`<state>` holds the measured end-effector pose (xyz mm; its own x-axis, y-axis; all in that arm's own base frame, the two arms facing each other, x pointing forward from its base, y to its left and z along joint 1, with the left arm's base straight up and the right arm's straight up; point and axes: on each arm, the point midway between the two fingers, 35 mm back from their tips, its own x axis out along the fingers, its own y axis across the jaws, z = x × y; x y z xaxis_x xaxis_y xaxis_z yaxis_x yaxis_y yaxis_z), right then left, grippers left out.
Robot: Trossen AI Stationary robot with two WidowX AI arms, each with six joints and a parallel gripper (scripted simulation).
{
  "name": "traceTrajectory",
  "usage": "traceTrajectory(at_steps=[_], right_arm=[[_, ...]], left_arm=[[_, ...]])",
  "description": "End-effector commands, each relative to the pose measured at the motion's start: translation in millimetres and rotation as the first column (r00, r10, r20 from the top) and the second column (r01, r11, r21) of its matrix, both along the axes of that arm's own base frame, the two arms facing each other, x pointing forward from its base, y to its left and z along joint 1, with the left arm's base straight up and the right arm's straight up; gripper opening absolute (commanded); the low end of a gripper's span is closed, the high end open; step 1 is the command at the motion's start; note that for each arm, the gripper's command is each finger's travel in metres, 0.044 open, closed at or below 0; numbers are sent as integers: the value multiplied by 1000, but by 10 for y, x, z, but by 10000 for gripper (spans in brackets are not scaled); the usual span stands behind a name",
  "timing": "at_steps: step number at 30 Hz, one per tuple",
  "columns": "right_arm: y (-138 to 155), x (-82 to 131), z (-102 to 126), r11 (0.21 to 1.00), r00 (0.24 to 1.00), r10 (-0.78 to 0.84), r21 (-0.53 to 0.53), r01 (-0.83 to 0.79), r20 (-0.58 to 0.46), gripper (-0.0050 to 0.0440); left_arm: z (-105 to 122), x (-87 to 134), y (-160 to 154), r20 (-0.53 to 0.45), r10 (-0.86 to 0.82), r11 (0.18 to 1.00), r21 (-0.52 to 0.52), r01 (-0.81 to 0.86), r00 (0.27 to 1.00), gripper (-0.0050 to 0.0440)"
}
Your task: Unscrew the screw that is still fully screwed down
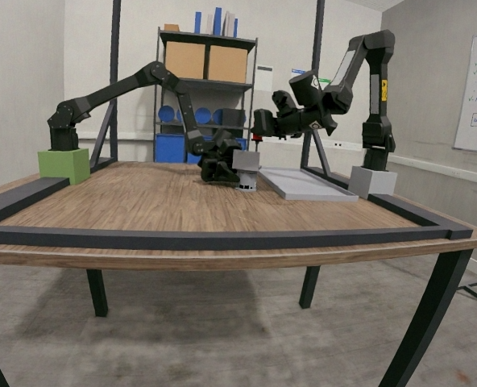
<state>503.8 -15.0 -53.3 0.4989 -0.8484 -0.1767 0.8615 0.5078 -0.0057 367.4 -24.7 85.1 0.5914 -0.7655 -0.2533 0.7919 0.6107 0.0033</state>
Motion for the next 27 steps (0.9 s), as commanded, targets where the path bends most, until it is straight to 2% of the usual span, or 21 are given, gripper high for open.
traceTrajectory(at_steps=[1,8,9,13,25,27], right_arm=[[-9,66,141,1000,999,-6,7,6,35,245],[-9,66,141,1000,999,-6,7,6,35,245],[-9,66,141,1000,999,-6,7,6,35,245],[-9,66,141,1000,999,-6,7,6,35,245],[-9,66,141,1000,999,-6,7,6,35,245],[-9,66,141,1000,999,-6,7,6,35,245]], left_arm=[[4,8,-18,12,-7,1000,-1,7,1000,135],[-69,5,-22,8,-7,1000,-2,7,1000,135],[-10,30,-6,29,-5,1000,7,5,1000,135],[-10,30,-6,29,-5,1000,7,5,1000,135],[-115,11,-21,10,-6,1000,0,6,1000,135],[-63,29,-9,27,-5,1000,7,5,1000,135]])
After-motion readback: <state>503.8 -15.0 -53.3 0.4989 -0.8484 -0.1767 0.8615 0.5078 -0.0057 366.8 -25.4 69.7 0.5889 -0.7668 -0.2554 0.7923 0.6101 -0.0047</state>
